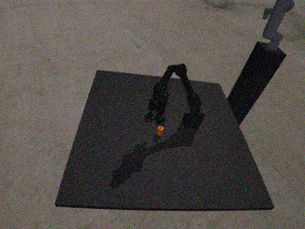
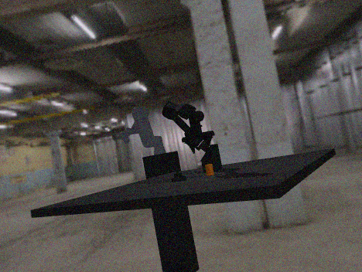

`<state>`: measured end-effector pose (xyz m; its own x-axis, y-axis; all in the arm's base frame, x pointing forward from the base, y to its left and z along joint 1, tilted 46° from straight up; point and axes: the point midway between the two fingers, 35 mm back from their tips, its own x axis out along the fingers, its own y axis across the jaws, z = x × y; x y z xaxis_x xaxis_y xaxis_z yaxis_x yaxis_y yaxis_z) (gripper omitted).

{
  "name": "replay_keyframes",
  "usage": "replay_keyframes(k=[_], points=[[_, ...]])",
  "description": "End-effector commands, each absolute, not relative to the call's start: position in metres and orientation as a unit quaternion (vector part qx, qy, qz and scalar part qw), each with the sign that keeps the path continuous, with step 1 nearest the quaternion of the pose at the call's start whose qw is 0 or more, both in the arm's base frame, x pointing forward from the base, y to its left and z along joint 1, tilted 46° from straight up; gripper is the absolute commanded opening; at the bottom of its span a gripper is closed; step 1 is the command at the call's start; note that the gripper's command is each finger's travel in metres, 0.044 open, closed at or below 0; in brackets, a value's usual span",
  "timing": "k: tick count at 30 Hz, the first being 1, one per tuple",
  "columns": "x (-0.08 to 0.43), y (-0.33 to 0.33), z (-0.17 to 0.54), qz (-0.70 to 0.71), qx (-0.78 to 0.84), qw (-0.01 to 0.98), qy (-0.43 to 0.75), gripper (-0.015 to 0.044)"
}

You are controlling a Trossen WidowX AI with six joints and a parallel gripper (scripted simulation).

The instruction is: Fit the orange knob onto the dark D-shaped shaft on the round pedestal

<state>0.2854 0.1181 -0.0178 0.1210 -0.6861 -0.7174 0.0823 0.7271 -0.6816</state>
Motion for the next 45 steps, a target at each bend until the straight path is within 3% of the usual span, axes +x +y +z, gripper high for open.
replay_keyframes(k=[1, 45], points=[[0.251, 0.118, -0.036, -0.284, -0.25, 0.706, 0.599, 0.044], [0.268, 0.058, -0.102, -0.284, -0.251, 0.706, 0.598, 0.044]])
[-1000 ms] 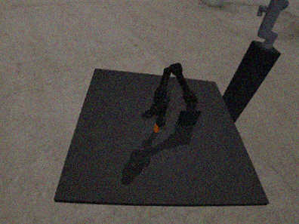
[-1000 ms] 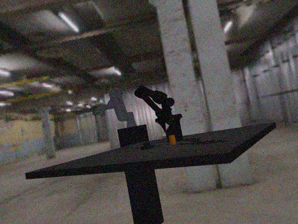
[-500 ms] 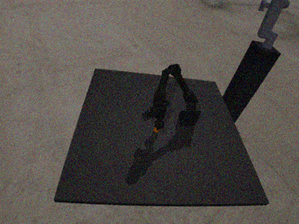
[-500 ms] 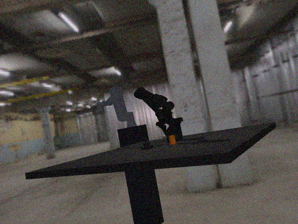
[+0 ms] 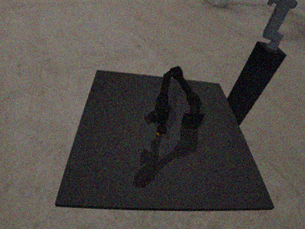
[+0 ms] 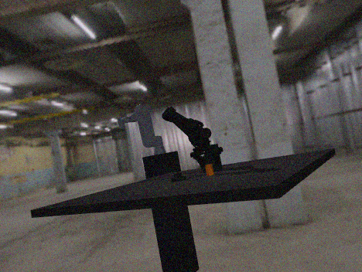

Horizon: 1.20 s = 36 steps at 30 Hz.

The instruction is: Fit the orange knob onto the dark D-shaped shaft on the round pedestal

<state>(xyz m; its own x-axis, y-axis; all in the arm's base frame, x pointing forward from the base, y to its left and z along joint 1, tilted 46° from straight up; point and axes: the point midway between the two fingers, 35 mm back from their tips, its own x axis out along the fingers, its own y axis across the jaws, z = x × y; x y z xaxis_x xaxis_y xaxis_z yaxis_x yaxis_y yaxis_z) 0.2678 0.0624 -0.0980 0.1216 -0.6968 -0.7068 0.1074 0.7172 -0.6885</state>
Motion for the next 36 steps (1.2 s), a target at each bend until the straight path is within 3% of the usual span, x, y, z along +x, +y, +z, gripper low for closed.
replay_keyframes(k=[1, 19, 29, 36], points=[[0.268, 0.057, -0.103, -0.284, -0.251, 0.706, 0.598, 0.044], [0.27, 0.037, -0.12, -0.285, -0.252, 0.706, 0.598, 0.044], [0.27, 0.037, -0.12, -0.285, -0.252, 0.706, 0.598, 0.0177], [0.27, 0.037, -0.12, -0.285, -0.252, 0.706, 0.598, 0.0111]])
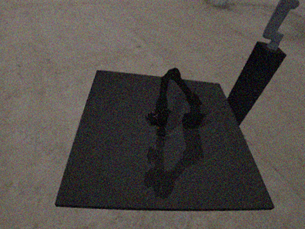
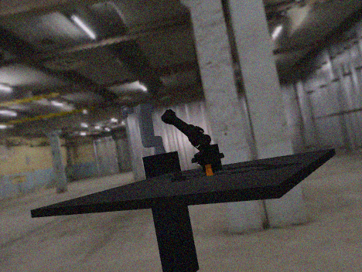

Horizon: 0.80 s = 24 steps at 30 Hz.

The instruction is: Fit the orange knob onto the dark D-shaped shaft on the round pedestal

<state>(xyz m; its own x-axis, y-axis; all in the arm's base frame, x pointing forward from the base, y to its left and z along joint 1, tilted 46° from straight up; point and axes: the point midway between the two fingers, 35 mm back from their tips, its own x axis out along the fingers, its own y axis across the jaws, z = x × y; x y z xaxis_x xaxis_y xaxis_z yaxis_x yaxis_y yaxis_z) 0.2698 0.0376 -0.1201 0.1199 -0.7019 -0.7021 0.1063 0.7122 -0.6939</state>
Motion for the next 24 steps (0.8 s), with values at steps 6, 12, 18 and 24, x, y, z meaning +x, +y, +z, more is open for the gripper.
replay_keyframes(k=[6, 12, 18, 24], points=[[0.273, 0.05, -0.107, -0.267, -0.277, 0.701, 0.601, 0.0], [0.272, 0.079, -0.085, -0.267, -0.269, 0.703, 0.602, 0.0], [0.265, 0.111, -0.054, -0.274, -0.258, 0.705, 0.601, 0.0], [0.253, 0.137, -0.023, -0.283, -0.25, 0.706, 0.599, 0.0]])
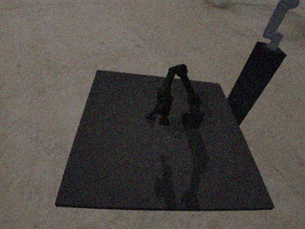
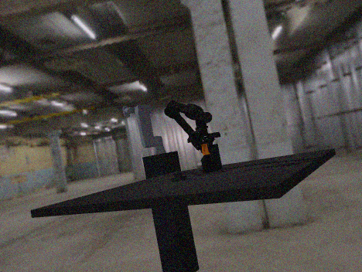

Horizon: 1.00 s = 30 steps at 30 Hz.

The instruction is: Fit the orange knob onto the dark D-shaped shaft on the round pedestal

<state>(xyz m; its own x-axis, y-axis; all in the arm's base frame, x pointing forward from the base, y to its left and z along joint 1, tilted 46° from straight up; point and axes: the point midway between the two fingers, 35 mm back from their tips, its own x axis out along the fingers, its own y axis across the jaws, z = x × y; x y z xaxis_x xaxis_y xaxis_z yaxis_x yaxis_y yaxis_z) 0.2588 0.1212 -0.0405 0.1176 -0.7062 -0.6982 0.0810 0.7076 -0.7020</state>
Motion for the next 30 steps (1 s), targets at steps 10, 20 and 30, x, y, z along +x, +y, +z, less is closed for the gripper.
replay_keyframes(k=[10, 20, 30], points=[[0.261, 0.129, -0.017, -0.28, -0.248, 0.706, 0.601, 0.0], [0.278, 0.109, -0.004, -0.275, -0.246, 0.707, 0.603, 0.0], [0.293, 0.086, 0.01, -0.272, -0.244, 0.708, 0.604, 0.0]])
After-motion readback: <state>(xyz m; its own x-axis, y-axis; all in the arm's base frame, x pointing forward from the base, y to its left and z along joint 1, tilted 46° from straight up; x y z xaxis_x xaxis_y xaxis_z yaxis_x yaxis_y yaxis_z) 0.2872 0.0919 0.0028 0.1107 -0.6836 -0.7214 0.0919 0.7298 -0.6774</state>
